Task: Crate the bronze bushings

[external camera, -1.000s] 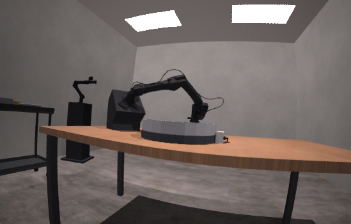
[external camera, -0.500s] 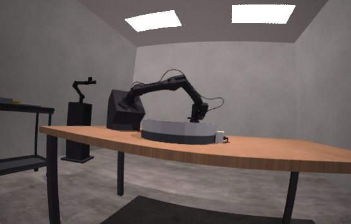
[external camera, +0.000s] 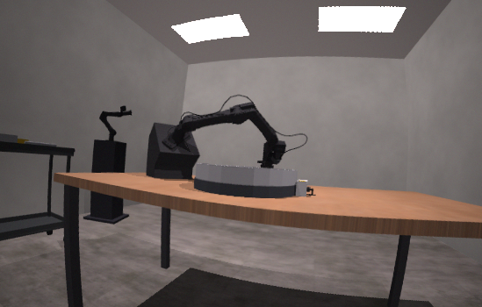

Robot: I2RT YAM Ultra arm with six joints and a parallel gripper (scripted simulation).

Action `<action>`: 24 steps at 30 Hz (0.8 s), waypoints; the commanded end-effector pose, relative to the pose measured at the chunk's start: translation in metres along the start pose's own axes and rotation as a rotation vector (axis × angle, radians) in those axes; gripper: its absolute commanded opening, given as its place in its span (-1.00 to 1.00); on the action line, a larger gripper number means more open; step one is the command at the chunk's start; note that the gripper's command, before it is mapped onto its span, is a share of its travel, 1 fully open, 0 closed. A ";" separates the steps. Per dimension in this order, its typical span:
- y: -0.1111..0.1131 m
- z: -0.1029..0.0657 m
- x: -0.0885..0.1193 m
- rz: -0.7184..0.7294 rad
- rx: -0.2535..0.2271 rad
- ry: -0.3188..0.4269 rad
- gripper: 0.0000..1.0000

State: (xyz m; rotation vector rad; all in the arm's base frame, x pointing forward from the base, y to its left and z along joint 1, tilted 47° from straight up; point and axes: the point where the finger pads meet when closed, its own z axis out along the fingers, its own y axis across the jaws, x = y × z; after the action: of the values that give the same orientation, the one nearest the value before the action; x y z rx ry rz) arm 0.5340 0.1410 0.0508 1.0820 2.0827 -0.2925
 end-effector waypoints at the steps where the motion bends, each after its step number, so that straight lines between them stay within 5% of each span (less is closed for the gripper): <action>1: 0.016 -0.023 -0.004 0.002 -0.049 -0.005 -1.00; 24: 0.017 -0.019 -0.004 -0.001 -0.045 -0.002 -1.00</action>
State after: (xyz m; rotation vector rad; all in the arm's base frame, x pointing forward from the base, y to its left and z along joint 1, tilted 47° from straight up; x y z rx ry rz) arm 0.5392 0.1411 0.0540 1.0835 2.0761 -0.2831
